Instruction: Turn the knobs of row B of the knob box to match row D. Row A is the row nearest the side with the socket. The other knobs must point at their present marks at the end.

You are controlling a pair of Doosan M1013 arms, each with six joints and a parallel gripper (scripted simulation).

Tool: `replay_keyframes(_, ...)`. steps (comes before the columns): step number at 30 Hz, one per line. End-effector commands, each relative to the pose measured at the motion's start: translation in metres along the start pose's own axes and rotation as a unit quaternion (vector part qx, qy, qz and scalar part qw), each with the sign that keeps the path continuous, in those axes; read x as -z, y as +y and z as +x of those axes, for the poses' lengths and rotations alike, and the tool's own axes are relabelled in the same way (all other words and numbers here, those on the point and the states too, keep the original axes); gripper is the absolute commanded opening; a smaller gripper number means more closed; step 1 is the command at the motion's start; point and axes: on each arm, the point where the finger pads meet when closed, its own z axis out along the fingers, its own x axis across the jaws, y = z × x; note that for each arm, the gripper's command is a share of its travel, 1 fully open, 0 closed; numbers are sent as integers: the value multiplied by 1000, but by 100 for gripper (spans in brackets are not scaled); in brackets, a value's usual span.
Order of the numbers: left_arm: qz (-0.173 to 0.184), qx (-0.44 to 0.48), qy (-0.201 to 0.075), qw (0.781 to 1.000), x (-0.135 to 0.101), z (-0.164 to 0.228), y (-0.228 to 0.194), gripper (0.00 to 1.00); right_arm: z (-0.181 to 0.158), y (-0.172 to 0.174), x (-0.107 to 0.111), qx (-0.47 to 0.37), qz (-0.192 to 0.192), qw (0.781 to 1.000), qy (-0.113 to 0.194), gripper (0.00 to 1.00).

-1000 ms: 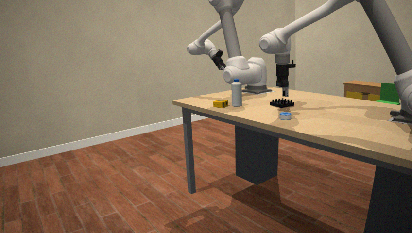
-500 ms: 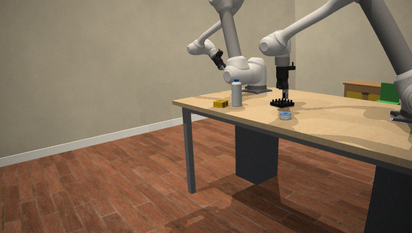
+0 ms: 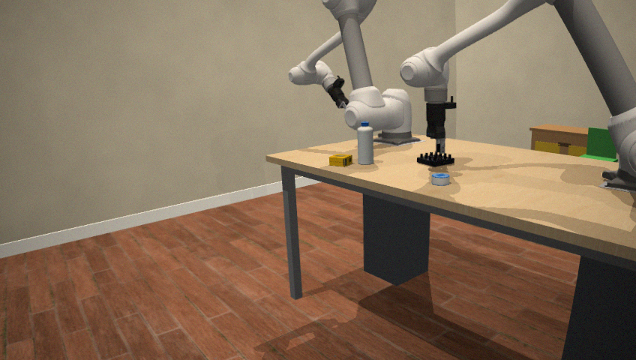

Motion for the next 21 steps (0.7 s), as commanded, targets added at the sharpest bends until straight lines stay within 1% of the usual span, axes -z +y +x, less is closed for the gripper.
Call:
replay_keyframes(1, -1, 0, -1, 1000, 1, 0, 0, 46, 0, 0, 0, 0, -1, 1000, 0, 100)
replay_keyframes(12, -1, 0, -1, 1000, 1, 0, 0, 46, 0, 0, 0, 0, -1, 1000, 0, 100)
replay_keyframes(21, -1, 0, -1, 1000, -8, 0, 0, 46, 0, 0, 0, 0, -1, 1000, 0, 100)
